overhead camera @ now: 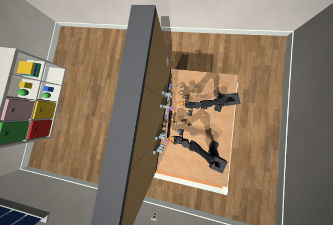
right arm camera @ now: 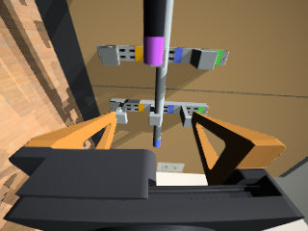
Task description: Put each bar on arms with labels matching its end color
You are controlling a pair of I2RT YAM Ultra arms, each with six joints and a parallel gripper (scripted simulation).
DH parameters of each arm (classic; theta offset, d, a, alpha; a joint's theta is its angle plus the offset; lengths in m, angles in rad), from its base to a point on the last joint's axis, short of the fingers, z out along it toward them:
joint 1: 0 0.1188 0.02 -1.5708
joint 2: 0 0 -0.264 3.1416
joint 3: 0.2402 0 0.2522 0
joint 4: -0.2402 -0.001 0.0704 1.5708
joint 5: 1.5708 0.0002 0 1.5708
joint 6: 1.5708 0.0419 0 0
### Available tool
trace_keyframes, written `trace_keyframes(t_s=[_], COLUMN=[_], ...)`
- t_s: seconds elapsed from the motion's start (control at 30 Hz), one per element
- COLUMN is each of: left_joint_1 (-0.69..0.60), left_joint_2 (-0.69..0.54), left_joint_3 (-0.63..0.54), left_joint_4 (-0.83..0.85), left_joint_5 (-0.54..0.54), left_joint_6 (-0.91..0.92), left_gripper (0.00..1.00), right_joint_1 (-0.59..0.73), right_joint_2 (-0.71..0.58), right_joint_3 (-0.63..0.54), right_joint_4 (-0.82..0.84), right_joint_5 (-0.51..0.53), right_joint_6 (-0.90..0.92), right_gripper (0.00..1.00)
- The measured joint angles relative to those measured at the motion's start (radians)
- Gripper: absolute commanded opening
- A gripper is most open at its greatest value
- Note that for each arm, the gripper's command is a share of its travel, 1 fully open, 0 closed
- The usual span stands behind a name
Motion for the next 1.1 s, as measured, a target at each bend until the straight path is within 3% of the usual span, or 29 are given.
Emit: trace_keyframes(t_s=[1.1], left_joint_1=[0.204], left_joint_2=[-0.019], left_joint_3=[-0.069], left_joint_4=[0.039], left_joint_5=[0.201], left_joint_6=[0.002], left_gripper=[0.0], right_joint_1=[0.0], right_joint_2=[0.0], right_joint_3=[0.0], right_joint_4=[0.0], right_joint_5=[0.0], right_joint_6=[0.0], right_gripper=[1.0])
